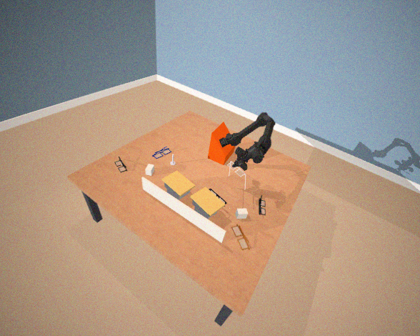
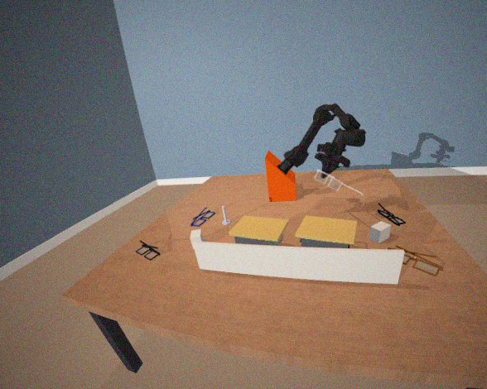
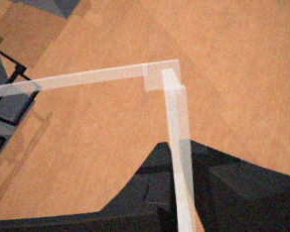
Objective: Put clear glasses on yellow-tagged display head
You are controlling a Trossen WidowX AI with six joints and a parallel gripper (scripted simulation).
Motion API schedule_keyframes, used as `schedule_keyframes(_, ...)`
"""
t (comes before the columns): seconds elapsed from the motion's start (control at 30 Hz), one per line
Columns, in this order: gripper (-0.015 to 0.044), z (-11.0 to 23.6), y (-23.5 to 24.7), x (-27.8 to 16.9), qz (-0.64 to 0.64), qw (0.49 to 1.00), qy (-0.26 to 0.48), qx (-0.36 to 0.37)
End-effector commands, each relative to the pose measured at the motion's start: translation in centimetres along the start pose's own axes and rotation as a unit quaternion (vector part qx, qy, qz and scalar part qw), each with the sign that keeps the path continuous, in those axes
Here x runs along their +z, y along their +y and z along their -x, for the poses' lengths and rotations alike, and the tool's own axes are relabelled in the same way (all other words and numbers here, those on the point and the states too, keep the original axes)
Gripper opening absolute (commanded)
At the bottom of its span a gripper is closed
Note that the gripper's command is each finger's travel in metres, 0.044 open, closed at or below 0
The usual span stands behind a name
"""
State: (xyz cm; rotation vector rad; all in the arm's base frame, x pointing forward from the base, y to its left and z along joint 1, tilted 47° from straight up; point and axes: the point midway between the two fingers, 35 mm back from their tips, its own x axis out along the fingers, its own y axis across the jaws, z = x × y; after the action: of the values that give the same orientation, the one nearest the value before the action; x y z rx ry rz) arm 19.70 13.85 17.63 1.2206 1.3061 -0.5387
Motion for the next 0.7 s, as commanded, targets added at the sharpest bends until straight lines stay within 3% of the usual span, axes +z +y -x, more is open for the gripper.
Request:
schedule_keyframes(0.0,0.0000,0.5,-0.4,-0.2,-0.061,0.998,-0.008,0.010)
schedule_keyframes(0.67,0.0000,3.4,-1.5,-0.9,-0.348,0.934,-0.004,0.082)
